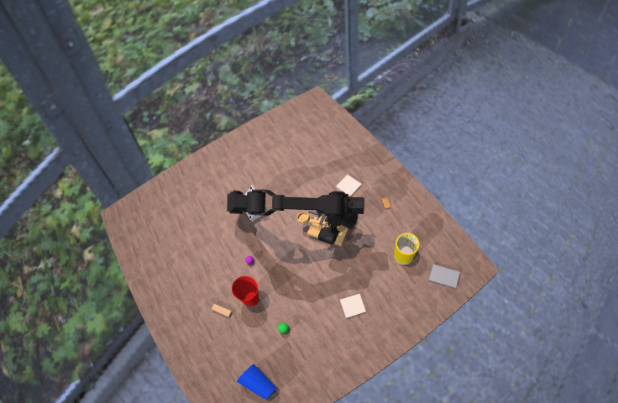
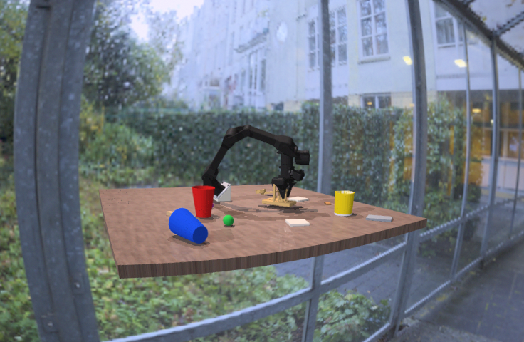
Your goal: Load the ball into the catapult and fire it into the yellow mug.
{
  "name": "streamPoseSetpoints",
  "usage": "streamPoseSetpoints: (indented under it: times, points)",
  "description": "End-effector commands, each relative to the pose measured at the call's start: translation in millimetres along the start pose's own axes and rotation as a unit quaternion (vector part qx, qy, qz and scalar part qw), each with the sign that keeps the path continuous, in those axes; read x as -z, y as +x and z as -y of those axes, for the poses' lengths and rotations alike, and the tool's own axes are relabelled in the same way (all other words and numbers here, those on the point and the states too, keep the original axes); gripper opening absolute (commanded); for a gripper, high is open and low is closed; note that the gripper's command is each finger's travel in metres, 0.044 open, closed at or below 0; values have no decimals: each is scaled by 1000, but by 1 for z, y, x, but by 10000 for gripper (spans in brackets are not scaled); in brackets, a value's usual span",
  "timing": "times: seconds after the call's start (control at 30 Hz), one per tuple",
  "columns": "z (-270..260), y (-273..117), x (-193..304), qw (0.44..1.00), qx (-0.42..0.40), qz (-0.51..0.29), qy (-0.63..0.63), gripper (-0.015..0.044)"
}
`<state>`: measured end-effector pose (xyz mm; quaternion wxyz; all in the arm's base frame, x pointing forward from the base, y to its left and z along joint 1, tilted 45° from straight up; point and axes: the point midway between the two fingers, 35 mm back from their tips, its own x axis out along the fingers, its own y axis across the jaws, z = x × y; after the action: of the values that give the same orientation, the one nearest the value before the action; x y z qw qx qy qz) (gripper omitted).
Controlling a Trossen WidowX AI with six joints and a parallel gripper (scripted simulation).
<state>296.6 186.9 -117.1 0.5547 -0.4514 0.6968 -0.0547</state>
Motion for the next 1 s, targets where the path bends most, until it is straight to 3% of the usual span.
streamPoseSetpoints:
  times: [0.0, 0.47, 0.97]
  points:
    - [-1, 8, 2, 1000, 3, -1, -5, 0]
    - [0, 15, 1, 1000, 1, -1, -1, 0]
    - [0, 13, 1, 1000, 1, -1, -1, 394]
